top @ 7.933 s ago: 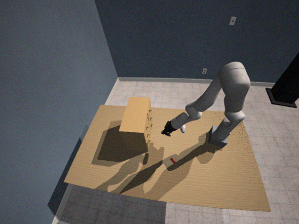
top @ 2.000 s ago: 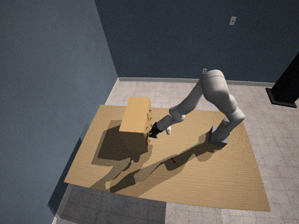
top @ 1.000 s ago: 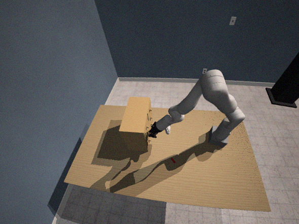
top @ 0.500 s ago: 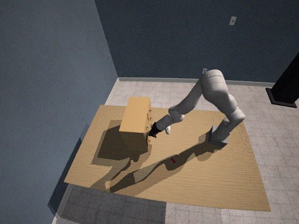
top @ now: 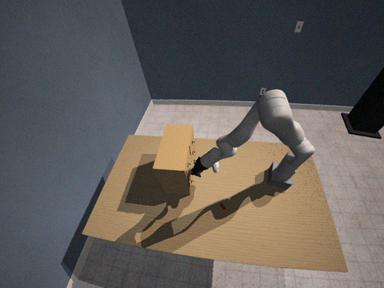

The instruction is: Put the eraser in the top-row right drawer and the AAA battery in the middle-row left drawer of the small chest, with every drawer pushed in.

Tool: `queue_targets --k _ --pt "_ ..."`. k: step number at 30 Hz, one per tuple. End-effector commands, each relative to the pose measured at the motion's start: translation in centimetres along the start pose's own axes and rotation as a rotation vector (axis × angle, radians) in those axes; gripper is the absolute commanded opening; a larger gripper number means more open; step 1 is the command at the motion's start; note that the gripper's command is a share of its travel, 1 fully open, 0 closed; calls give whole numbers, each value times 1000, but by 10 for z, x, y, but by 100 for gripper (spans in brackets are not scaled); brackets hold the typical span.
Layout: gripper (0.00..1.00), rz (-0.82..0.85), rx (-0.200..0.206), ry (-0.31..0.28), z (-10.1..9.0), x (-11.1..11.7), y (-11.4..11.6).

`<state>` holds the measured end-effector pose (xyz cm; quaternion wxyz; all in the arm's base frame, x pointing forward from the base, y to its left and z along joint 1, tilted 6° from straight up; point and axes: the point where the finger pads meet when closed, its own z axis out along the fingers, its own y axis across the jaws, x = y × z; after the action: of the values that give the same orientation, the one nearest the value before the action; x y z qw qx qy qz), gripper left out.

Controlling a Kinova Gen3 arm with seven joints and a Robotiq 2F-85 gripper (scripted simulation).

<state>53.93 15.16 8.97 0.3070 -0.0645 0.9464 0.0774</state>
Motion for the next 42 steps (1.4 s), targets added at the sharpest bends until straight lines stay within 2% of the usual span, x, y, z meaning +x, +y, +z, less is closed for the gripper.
queue_targets --k 1,28,42 --pt "13 0 0 -1 -1 0 0" --pt "13 0 0 -1 -11 15 0" --pt "13 0 0 -1 -23 32 0"
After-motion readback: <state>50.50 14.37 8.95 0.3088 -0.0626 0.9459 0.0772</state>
